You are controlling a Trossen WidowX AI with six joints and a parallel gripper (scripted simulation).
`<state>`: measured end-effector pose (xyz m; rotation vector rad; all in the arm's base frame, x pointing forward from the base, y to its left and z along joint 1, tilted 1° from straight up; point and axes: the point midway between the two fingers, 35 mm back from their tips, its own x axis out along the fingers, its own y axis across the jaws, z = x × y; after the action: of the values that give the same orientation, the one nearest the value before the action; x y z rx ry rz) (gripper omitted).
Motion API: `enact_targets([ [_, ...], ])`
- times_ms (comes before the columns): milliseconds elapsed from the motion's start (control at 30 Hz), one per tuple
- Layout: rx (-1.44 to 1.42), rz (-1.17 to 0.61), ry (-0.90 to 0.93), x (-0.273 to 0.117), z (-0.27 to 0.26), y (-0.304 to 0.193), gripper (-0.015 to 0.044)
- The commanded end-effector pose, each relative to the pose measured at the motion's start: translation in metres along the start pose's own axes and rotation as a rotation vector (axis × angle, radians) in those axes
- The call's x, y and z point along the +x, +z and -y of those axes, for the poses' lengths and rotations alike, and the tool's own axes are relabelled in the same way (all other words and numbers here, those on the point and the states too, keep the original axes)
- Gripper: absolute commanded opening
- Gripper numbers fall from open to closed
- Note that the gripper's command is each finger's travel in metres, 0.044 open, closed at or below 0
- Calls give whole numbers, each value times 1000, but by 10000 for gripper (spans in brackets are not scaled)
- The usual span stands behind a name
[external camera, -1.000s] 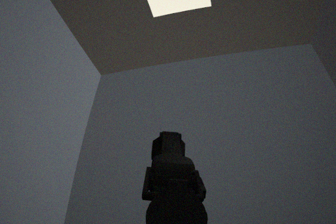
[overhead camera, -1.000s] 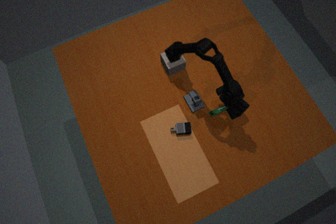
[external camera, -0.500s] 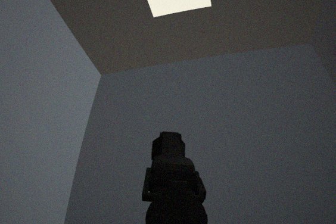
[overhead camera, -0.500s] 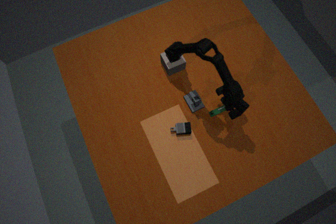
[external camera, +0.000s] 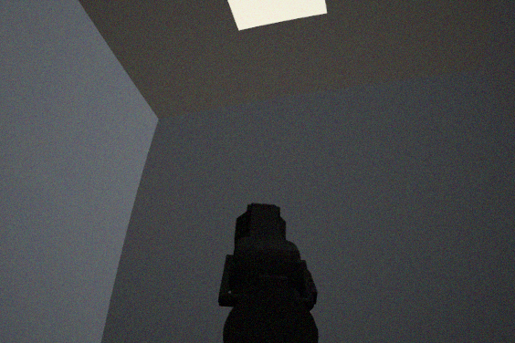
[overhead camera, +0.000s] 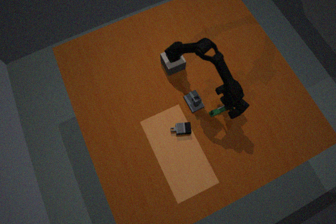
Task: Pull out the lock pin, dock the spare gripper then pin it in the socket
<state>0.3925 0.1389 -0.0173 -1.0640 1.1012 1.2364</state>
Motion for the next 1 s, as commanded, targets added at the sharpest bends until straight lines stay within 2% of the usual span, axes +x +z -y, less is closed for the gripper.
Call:
enact_targets([
  [0,-1,1,-4,-10,1,2,0],
  [433,6,-12,33,-26,-7,1,0],
  [767,8,-16,44,-21,-8,-1,0],
  [967,7,-17,43,-28,-4,-16,0],
])
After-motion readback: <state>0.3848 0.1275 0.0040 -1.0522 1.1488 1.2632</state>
